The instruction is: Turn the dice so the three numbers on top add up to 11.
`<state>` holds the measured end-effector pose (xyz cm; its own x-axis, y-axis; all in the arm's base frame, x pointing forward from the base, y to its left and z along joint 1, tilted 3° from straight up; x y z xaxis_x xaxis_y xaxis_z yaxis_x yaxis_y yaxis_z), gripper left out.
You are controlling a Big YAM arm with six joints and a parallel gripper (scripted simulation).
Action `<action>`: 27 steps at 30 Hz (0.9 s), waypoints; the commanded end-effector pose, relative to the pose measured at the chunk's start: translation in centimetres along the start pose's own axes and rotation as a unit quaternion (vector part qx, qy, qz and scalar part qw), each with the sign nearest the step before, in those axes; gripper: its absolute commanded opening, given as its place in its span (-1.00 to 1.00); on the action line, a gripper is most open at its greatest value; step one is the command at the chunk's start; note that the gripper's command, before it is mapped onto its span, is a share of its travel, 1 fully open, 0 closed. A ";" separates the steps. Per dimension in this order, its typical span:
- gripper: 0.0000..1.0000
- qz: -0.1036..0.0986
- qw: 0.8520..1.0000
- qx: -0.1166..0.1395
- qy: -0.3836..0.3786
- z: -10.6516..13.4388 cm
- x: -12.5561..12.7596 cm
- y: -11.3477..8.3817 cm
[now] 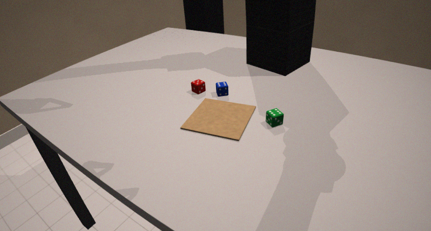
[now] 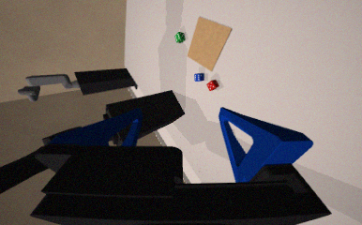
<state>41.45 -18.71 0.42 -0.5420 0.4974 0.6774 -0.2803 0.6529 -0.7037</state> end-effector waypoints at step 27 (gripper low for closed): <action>1.00 0.065 0.995 0.063 -0.035 -4.3 0.4 4.5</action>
<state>41.20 -16.32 -2.49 -0.5800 0.5263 0.6217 -0.3053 0.5672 -0.7649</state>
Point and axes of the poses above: the point where the finger pads meet when closed, its own y axis out along the fingers, its own x axis across the jaws, z = x × y, the point moved 1 cm from there along -y, back along the fingers, and after that the axes turned 5 degrees about -y, right-handed, at the moved point
